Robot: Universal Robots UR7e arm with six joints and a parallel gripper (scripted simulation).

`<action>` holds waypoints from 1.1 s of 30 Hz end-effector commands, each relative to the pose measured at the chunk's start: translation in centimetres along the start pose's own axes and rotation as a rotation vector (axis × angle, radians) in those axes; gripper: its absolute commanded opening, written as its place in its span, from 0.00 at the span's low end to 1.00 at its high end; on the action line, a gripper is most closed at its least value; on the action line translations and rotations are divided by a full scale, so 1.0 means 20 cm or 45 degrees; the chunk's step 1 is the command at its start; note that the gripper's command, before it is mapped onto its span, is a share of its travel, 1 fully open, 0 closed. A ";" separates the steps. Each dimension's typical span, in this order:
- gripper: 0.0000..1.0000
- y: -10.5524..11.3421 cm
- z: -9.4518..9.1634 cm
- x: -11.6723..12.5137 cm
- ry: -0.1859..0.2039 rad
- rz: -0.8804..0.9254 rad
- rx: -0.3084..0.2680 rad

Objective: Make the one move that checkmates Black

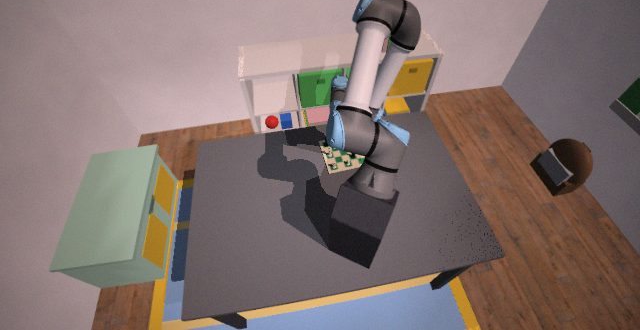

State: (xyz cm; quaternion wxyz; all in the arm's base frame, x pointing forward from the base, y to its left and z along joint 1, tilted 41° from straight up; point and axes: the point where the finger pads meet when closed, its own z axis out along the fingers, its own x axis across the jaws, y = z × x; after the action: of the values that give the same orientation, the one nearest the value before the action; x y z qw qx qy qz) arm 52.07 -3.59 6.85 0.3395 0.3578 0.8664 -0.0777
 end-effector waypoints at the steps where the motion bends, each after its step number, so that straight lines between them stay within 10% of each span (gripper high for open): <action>1: 0.73 0.00 0.00 0.00 -0.001 0.000 -0.001; 33: 0.73 0.00 0.02 0.00 -0.001 0.000 -0.001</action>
State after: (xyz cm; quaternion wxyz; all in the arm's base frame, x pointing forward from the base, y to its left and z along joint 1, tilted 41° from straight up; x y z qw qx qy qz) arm 52.18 -3.67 6.70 0.3396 0.3577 0.8664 -0.0777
